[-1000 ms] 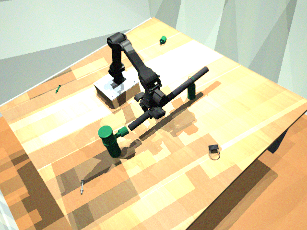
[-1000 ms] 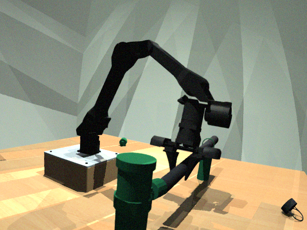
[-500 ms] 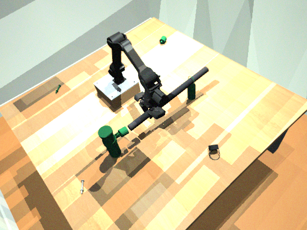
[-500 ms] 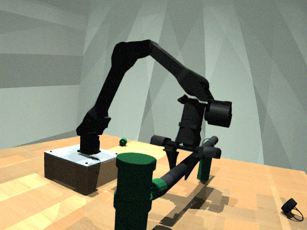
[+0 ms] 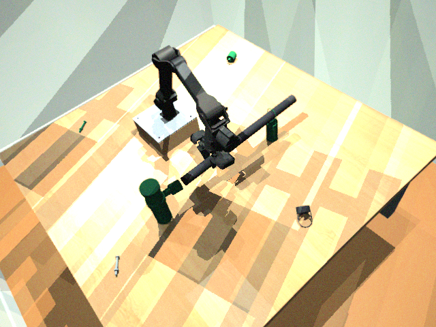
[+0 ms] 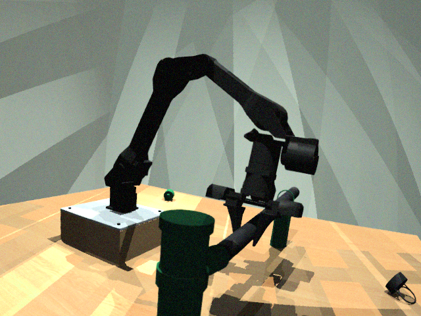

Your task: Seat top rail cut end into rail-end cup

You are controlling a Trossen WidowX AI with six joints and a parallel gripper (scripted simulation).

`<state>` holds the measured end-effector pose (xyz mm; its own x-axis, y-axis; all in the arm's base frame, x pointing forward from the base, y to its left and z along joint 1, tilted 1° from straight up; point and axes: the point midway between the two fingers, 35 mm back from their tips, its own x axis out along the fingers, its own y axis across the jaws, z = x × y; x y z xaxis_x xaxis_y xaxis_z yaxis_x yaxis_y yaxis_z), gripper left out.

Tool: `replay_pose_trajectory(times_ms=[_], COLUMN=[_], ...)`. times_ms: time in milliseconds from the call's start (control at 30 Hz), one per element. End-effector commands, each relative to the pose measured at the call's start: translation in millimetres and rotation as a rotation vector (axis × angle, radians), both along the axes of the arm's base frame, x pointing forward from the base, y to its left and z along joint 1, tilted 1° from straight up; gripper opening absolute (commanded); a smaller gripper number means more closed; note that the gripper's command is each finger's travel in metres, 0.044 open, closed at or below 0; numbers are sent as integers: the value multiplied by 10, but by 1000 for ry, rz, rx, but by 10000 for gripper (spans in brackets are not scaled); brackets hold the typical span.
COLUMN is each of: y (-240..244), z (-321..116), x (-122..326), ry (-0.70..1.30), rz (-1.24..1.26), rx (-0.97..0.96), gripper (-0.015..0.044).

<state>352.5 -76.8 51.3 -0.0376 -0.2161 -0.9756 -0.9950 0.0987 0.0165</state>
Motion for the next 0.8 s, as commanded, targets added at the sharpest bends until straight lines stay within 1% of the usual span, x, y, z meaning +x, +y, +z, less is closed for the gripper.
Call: replay_pose_trajectory(times_ms=[0, 767], y=[-27, -230], z=[60, 37], x=[50, 14], ry=[-10, 2], rz=[1, 7], rx=[-5, 1], gripper=[0, 0])
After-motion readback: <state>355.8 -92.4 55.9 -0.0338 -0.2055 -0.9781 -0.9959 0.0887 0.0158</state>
